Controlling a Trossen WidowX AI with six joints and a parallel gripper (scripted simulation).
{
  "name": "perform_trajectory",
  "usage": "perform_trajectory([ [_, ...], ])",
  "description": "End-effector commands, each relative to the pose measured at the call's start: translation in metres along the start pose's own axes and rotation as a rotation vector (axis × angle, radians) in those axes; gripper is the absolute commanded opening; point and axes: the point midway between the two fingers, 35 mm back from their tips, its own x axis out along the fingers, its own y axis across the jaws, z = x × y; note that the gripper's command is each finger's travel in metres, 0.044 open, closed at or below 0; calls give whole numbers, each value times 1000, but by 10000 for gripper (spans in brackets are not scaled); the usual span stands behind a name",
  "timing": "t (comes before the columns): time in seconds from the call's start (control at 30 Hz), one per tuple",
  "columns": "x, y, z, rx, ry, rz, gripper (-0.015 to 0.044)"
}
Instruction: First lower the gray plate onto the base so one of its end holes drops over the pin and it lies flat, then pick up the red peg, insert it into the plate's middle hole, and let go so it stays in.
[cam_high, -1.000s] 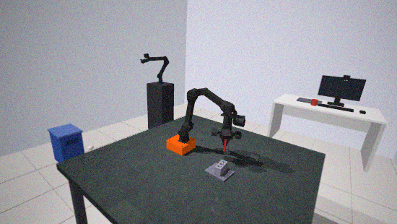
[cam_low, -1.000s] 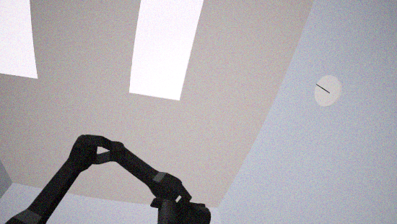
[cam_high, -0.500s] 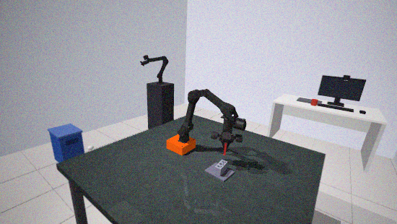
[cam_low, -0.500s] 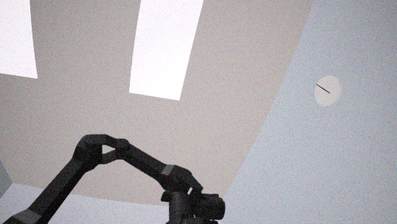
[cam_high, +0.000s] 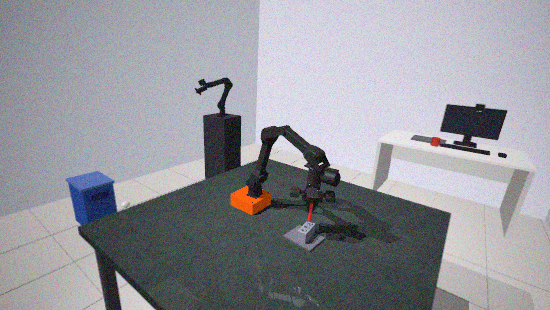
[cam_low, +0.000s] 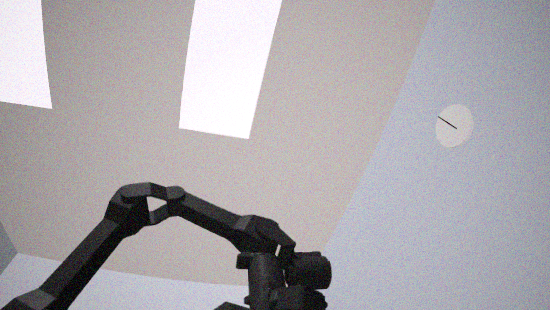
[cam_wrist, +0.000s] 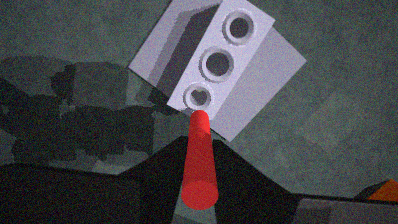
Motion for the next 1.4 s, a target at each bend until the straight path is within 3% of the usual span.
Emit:
perform_trajectory([
  [0.0,-2,0,12,-2,-3,8,0],
  [0.33,-1,-11,39,-1,-10,7,0],
  [1.37,0,-12,39,3,-11,3,0],
])
